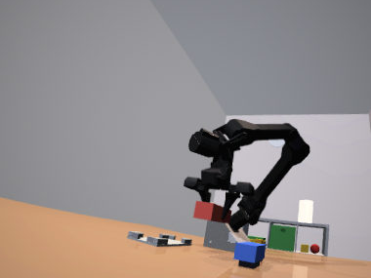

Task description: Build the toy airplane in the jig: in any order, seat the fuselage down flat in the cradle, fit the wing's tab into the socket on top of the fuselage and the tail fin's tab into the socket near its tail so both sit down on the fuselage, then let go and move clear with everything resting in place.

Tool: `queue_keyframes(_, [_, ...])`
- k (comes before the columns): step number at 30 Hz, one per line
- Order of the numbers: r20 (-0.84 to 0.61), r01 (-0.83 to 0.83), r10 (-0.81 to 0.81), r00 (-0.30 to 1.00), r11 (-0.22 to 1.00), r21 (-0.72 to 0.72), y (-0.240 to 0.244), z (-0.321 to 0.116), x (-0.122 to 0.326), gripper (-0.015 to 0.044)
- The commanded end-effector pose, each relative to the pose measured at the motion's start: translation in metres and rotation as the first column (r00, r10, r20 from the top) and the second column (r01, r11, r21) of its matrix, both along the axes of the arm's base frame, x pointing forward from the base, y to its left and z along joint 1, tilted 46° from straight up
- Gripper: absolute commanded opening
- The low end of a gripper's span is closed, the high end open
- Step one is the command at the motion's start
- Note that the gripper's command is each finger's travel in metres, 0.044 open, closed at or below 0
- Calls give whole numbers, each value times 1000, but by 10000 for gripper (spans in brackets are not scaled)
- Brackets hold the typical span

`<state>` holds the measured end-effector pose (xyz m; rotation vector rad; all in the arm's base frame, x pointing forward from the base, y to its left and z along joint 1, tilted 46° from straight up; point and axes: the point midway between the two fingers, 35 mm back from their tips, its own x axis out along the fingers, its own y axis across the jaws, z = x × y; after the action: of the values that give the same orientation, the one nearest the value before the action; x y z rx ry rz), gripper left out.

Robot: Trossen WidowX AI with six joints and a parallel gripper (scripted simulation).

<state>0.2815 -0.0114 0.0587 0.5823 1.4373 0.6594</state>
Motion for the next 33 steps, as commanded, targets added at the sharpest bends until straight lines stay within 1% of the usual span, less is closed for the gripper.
queue_keyframes(1, [10, -2, 3, 1000, 1000, -6, -11, 12, 0, 0])
queue_keyframes(8, [10, -4, 4, 1000, 1000, 0, -25, 28, -4, 0])
queue_keyframes(12, [10, -4, 4, 1000, 1000, 0, -26, 29, -5, 0])
queue_keyframes(33, [12, -5, 5, 1000, 1000, -5, -56, -30, 2, 0])
